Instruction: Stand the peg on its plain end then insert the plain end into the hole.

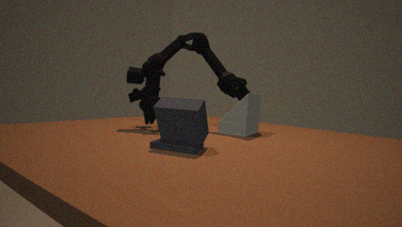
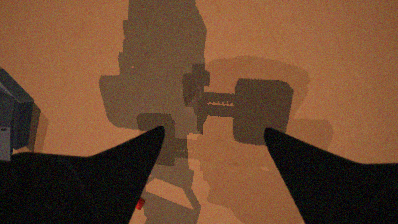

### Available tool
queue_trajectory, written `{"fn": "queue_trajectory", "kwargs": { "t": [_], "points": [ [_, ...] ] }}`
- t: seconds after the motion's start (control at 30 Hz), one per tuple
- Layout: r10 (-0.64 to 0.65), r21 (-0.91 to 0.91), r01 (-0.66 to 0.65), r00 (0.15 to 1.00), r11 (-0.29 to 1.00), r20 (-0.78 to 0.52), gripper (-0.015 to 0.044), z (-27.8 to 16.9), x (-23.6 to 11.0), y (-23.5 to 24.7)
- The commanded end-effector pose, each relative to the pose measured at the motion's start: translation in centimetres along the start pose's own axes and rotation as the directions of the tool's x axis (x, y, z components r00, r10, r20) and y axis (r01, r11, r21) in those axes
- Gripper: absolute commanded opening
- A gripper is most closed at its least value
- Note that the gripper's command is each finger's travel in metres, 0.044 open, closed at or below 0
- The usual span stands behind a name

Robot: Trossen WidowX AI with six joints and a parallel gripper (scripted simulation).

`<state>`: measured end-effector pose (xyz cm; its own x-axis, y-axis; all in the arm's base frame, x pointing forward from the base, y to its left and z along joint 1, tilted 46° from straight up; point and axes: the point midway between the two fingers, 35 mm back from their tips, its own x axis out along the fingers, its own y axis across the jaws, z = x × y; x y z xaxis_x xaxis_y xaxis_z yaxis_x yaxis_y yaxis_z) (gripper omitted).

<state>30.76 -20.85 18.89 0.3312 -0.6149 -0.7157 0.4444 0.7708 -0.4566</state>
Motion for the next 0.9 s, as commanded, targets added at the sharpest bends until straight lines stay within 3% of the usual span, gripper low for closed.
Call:
{"fn": "queue_trajectory", "kwargs": {
  "t": [0.0, 0.43, 0.87],
  "points": [
    [0.014, -0.106, -0.018, 0.999, 0.994, -0.040, 0.0440, -0.9, 0.1, 2.7],
    [-0.006, -0.478, -0.058, 0.991, 0.876, -0.132, 0.0440, -4.8, -1.0, 10.9],
    [-0.093, -0.799, -0.046, 0.988, 0.599, -0.127, 0.0440, -9.3, -3.2, 16.5]
  ]
}}
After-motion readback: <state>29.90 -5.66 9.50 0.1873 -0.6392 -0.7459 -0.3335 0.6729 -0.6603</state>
